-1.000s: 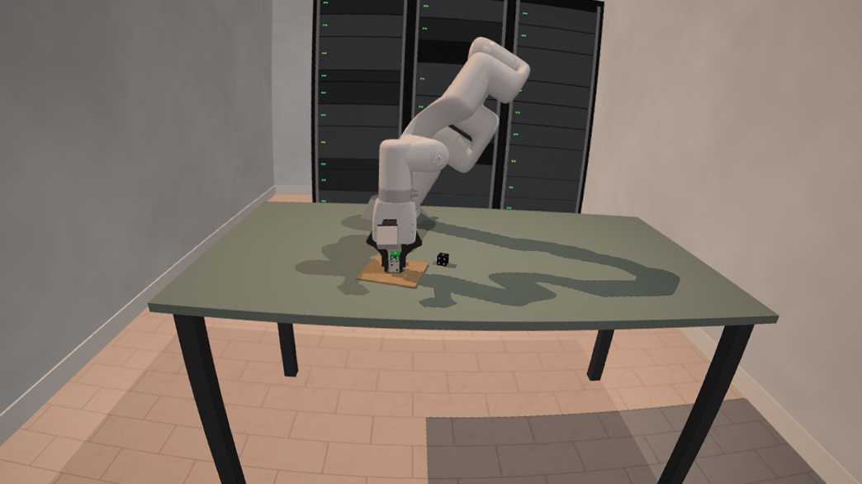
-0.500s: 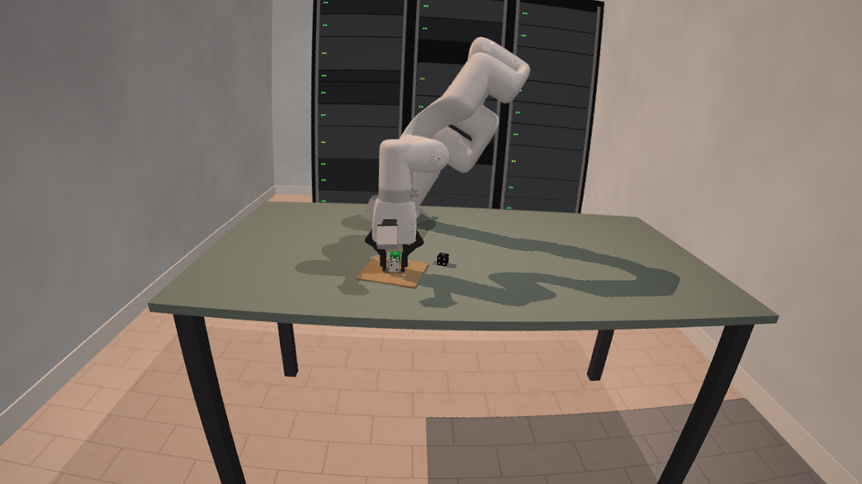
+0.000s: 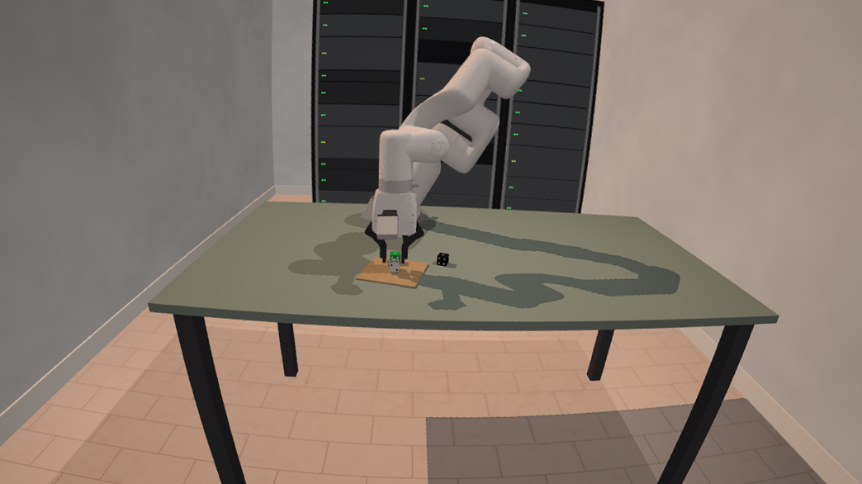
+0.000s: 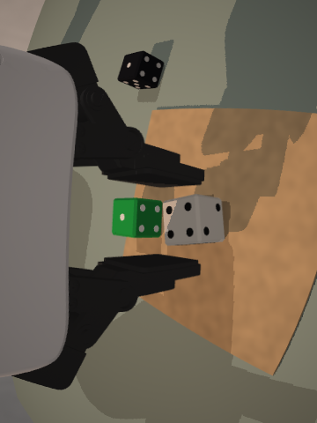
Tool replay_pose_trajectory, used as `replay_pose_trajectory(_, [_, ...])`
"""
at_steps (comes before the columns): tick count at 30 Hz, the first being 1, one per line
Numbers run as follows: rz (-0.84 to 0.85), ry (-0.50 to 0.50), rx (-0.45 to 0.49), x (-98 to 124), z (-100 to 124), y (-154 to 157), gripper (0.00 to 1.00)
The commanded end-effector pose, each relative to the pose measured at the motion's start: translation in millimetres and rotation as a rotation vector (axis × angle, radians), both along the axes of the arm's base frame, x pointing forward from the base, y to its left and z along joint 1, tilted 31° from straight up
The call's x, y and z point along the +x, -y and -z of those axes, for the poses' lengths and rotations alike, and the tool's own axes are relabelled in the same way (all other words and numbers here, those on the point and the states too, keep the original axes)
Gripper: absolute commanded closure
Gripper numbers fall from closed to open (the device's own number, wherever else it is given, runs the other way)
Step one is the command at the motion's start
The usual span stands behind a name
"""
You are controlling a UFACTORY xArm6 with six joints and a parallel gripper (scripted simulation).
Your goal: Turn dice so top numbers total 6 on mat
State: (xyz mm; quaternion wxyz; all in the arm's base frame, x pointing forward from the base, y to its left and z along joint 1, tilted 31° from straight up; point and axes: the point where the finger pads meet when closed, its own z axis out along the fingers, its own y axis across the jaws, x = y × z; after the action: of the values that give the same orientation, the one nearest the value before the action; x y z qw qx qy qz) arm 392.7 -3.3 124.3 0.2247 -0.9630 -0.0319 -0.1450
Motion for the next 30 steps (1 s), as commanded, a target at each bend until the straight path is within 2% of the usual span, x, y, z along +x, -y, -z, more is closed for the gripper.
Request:
replay_pose_trajectory(1, [0.001, 0.004, -0.001, -5, -22, 11, 0.58])
replay_pose_trajectory(9, [0.001, 0.004, -0.001, -15, -54, 27, 0.58])
replay_pose_trajectory(18, [0.001, 0.003, -0.001, -17, -60, 30, 0.58])
replay_pose_trajectory(19, [0.001, 0.003, -0.001, -17, -60, 30, 0.0])
replay_pose_trajectory(30, [0.001, 0.003, -0.001, -17, -60, 30, 0.0])
